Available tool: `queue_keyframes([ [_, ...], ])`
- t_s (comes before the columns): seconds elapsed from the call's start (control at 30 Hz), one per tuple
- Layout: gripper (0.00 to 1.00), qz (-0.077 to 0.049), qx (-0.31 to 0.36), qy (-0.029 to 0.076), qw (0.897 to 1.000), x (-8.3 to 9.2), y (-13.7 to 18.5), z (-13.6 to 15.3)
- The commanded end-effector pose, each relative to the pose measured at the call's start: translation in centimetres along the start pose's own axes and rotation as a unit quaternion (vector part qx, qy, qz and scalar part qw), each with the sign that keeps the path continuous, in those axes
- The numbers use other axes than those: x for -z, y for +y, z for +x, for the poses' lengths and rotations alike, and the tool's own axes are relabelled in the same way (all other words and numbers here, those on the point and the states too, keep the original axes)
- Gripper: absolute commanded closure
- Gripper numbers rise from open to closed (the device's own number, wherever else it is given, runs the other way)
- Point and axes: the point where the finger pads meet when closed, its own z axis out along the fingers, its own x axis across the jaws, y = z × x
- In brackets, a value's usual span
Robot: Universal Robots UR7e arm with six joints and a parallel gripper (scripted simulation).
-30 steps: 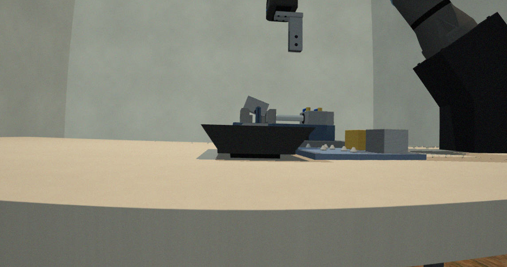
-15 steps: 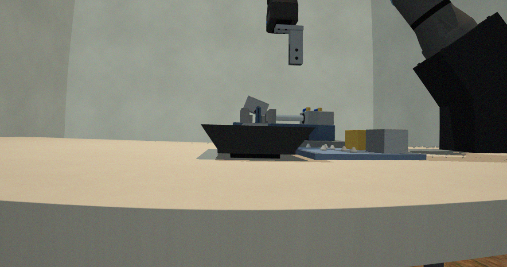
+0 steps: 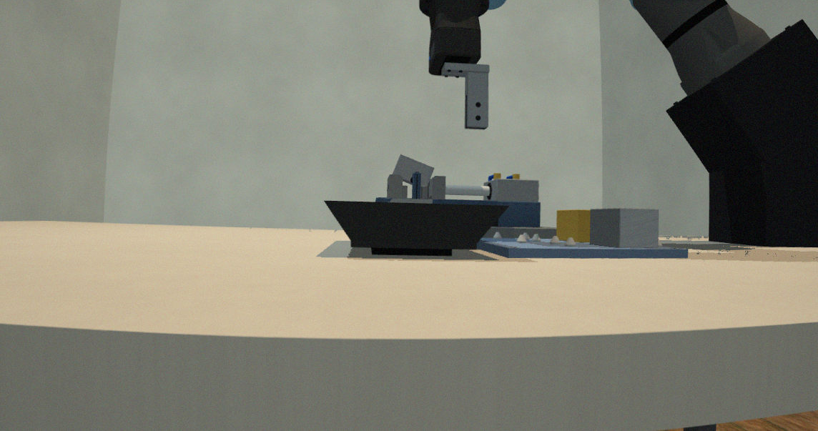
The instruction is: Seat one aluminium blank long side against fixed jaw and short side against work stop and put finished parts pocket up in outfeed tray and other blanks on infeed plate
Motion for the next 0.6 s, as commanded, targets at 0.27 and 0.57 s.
queue_keyframes([
  [0.27,1.00,-0.002,0.000,0.001,1.000,-1.26,0.11,0.05],
  [0.57,1.00,-0.003,0.000,0.001,1.000,-1.29,0.15,0.06],
])
